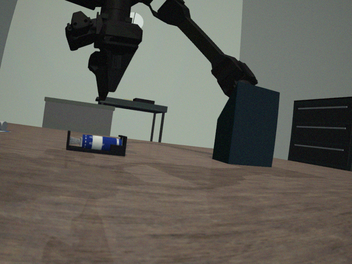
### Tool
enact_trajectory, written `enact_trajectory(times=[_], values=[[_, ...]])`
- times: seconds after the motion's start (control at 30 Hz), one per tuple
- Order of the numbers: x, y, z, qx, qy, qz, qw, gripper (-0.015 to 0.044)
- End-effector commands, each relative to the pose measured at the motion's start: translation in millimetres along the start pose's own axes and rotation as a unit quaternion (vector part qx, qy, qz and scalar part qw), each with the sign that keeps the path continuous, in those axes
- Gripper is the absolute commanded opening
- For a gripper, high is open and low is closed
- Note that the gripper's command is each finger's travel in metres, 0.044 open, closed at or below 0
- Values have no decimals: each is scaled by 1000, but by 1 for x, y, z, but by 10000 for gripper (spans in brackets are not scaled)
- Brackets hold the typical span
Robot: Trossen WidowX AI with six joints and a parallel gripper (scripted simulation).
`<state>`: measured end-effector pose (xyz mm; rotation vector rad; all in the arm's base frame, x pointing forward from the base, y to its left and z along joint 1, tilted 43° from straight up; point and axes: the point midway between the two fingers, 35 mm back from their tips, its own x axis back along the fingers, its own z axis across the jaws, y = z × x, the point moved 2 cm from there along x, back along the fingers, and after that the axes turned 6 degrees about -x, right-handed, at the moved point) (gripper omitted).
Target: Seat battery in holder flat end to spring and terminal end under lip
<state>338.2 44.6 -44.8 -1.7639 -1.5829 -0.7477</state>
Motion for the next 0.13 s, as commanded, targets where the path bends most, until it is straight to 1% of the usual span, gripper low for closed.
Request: enact_trajectory(times=[0.0, 0.1], values=[[0, 0, 0, -2, 1, 2, 1000, 440], [0, 0, 0, -2, 1, 2, 1000, 440]])
